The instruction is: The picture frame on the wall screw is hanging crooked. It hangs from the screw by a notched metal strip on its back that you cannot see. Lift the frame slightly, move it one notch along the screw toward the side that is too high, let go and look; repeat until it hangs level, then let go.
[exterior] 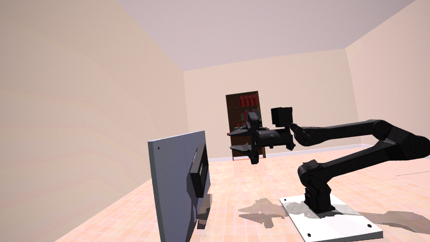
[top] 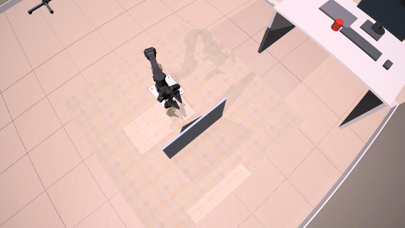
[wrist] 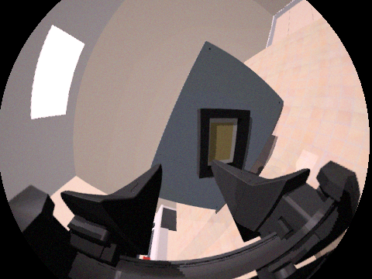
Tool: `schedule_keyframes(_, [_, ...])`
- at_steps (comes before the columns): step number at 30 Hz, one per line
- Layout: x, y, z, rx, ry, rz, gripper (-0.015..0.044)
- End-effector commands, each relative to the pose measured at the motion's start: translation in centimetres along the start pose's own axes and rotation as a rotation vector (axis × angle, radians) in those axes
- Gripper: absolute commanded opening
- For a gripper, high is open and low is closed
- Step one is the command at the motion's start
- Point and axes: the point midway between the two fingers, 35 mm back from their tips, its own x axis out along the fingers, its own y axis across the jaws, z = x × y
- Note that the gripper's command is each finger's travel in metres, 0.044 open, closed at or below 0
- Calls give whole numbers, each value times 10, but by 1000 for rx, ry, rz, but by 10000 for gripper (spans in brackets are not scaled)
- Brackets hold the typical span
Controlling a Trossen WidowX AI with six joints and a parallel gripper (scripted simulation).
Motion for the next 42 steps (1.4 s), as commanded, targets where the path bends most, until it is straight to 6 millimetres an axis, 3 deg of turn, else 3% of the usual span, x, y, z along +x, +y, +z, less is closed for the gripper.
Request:
schedule_keyframes(1, [0,-36,-20,7,4,-12,260])
schedule_keyframes(3, [0,-42,-24,7,4,-12,260])
schedule_keyframes(27, [2,-44,-19,6,4,-11,260])
schedule_keyframes(32, [19,-40,-15,6,3,-10,260])
schedule_keyframes(42, [73,-43,-17,7,1,-5,260])
